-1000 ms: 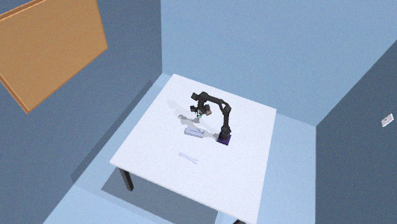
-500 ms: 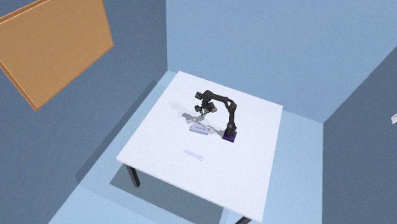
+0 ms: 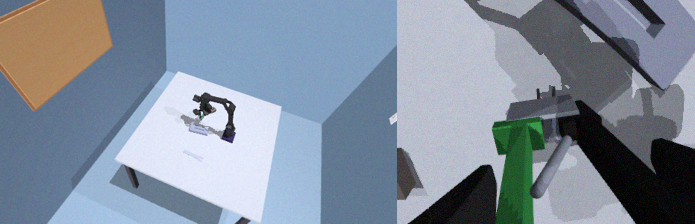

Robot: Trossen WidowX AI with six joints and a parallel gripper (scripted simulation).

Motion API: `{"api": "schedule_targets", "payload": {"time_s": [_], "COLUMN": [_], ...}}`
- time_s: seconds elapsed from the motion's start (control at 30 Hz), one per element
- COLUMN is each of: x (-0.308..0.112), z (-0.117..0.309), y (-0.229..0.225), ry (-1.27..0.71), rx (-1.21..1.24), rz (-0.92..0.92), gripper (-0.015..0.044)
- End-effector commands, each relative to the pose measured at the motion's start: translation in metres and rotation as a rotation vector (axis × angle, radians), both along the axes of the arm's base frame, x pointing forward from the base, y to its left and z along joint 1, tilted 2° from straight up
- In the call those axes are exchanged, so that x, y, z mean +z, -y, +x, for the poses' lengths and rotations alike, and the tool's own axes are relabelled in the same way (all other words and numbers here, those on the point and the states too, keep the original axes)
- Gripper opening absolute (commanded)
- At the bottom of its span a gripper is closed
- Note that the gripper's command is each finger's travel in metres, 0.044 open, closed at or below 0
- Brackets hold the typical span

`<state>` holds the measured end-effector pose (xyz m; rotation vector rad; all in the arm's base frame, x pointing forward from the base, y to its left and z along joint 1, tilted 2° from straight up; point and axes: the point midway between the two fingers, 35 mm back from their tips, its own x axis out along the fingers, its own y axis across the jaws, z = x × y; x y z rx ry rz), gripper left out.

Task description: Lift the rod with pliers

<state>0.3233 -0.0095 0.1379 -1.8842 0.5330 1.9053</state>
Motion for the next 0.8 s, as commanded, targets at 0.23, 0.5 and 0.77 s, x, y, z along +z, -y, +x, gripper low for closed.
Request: {"api": "schedule_targets", "payload": {"time_s": [0.23, 0.5, 0.77], "x": [0.001, 0.001, 0.001], "z": [-0.003, -0.005, -0.009], "y": [-0.018, -0.031, -0.044], "ry": [0.004, 0.004, 0.005], "rx": [0.133, 0.231, 0.330], "rz": [0.006, 0.009, 0.012], "gripper": [0.0319, 0.0319, 0.0319]}}
